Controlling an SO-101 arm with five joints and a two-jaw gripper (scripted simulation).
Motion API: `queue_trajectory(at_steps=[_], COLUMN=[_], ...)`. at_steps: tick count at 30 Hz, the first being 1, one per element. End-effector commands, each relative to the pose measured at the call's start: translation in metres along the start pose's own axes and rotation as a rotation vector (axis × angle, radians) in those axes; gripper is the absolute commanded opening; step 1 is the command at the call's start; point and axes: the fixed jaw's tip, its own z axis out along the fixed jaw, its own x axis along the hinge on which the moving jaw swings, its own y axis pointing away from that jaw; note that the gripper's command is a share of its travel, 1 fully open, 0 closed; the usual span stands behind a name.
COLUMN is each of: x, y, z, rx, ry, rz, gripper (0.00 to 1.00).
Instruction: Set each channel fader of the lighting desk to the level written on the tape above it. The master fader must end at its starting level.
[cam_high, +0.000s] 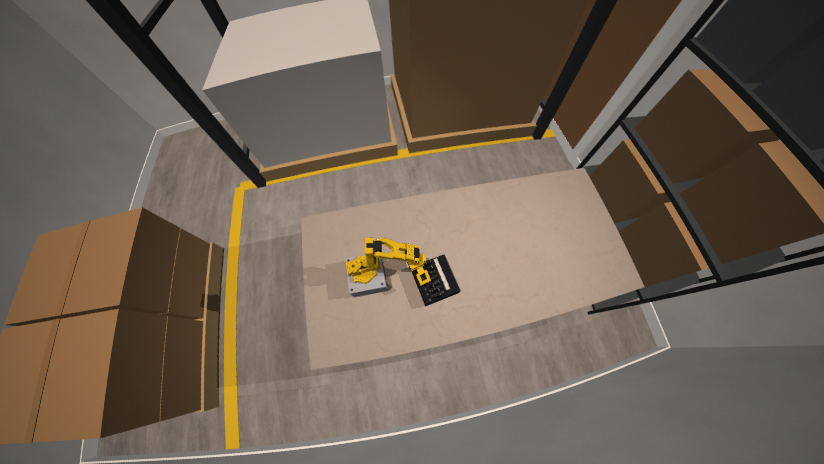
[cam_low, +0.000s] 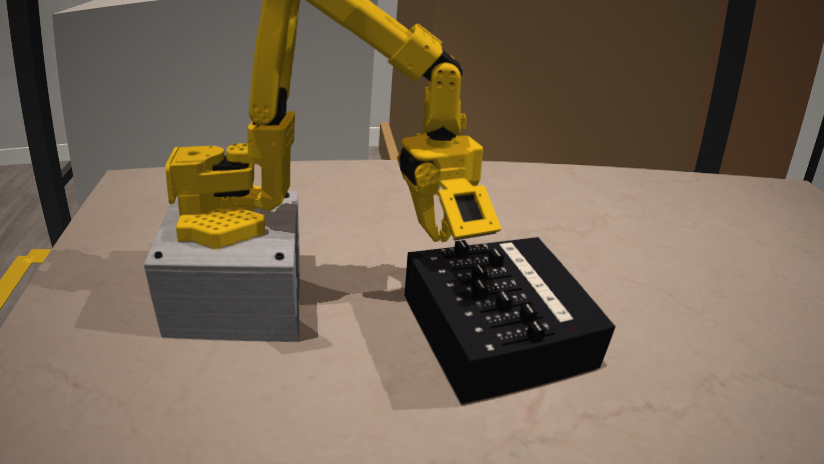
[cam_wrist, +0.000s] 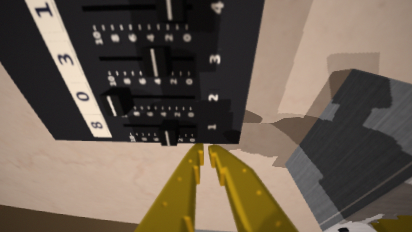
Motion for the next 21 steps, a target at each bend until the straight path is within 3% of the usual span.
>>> queue_trajectory(at_steps=[1,21], x=[0.003,0.003], y=[-0.003,-0.003], z=[0.005,0.019], rx=[0.019,0.019], ry=[0.009,0.009], rz=[0.001,0.000], gripper=[0.00,0.00])
